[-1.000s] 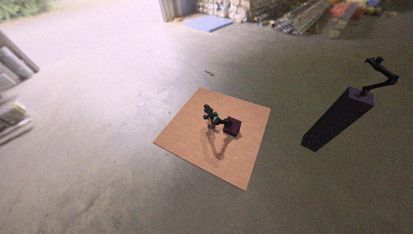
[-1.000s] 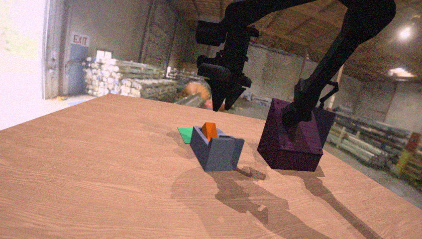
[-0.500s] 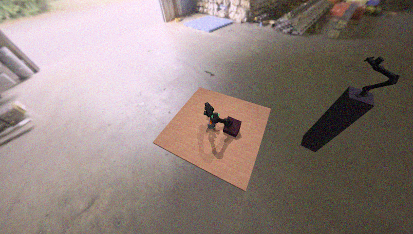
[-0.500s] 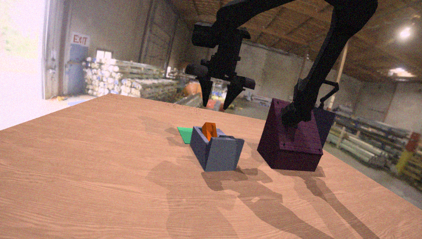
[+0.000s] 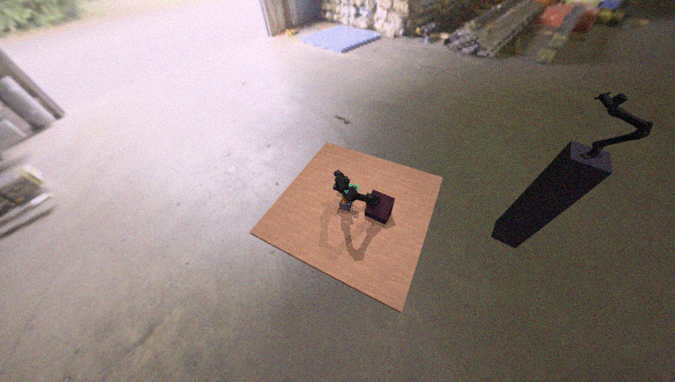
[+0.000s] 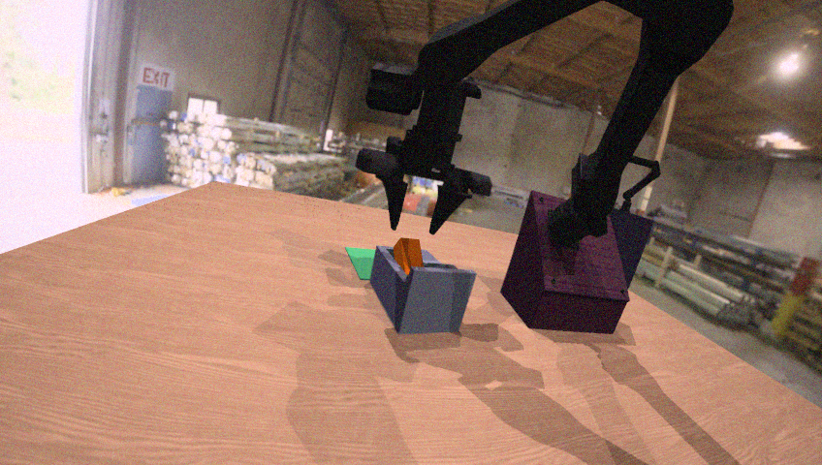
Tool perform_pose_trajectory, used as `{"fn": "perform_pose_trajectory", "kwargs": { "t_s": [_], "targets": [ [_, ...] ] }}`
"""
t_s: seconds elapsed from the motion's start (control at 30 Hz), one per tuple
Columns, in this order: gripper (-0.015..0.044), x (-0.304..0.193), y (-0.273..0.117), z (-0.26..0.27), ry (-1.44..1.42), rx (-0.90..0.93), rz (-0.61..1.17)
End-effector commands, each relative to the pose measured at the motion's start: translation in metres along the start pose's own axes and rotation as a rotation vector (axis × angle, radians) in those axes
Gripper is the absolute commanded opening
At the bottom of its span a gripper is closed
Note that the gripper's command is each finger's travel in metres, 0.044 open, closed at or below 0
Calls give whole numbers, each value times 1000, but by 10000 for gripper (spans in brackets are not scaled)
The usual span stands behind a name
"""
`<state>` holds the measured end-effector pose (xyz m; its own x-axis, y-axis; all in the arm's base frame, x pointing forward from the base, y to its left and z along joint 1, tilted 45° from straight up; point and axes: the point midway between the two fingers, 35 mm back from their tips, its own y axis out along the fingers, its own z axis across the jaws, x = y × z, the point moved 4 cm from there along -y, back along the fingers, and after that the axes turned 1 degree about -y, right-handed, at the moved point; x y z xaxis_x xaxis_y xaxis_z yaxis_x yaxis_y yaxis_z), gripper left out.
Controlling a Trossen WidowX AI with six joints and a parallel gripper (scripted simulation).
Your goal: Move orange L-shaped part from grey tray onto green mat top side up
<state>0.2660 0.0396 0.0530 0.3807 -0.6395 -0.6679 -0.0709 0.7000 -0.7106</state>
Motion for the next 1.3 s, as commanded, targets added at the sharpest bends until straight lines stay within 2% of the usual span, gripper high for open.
{"fn": "perform_pose_trajectory", "kwargs": {
  "t_s": [0.0,0.87,1.07,1.27],
  "targets": [
    [280,-1,9,-1,5,-5,7],
    [280,-2,45,-2,5,-4,10],
    [122,-1,41,-1,0,-1,4],
    [82,-1,41,-1,0,-1,4]
  ]
}}
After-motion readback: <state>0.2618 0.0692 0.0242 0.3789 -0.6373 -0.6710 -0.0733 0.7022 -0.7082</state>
